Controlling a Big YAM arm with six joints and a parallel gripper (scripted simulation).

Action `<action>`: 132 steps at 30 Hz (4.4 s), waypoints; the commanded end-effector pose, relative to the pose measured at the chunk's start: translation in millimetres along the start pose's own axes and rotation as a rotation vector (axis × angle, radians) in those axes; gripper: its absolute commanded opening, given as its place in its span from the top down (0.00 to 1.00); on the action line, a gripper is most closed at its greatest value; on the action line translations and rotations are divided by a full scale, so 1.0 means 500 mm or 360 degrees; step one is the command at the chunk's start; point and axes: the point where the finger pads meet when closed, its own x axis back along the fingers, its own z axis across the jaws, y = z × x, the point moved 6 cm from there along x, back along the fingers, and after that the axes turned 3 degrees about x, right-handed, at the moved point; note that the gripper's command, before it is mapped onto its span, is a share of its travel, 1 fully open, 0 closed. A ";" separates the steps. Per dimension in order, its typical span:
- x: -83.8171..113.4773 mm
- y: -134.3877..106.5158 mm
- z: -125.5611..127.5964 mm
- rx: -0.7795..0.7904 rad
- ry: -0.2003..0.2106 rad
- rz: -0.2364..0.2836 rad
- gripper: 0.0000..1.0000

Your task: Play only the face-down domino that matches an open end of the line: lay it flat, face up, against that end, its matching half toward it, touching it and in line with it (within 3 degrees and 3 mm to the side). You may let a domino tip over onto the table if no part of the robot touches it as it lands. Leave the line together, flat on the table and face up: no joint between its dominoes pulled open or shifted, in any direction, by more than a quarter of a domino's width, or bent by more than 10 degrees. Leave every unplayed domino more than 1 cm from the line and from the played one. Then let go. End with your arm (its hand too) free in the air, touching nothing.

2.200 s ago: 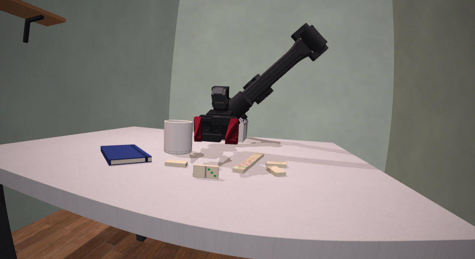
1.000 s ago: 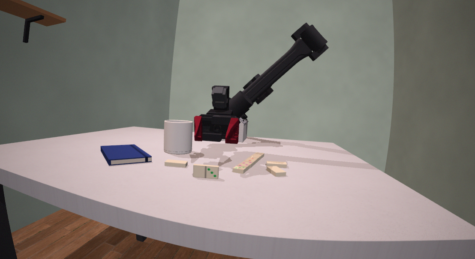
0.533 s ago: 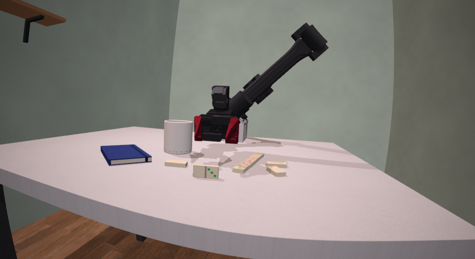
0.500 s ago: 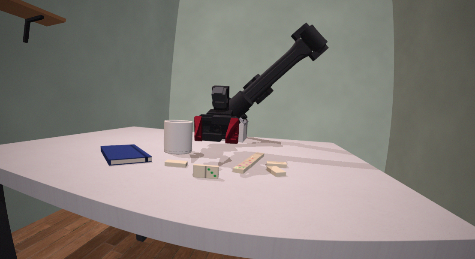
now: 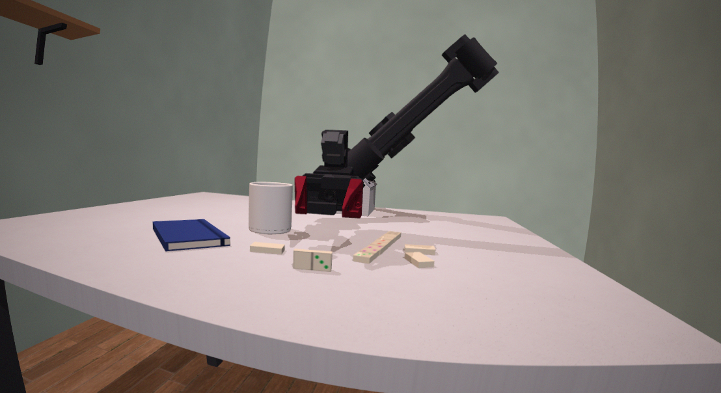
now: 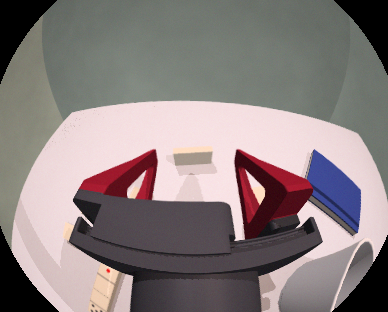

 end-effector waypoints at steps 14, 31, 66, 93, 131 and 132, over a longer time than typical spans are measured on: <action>0.000 0.025 0.001 0.0002 0.0009 0.0017 0.26; 0.002 0.060 0.004 -0.0004 0.0032 0.0137 0.26; 0.007 0.228 -0.011 -0.0015 0.0059 0.0987 0.26; -0.055 0.296 -0.013 0.0069 0.0117 0.1965 0.26; -0.047 0.284 -0.026 0.0022 0.0130 0.2205 1.00; -0.047 0.284 -0.026 0.0022 0.0130 0.2205 1.00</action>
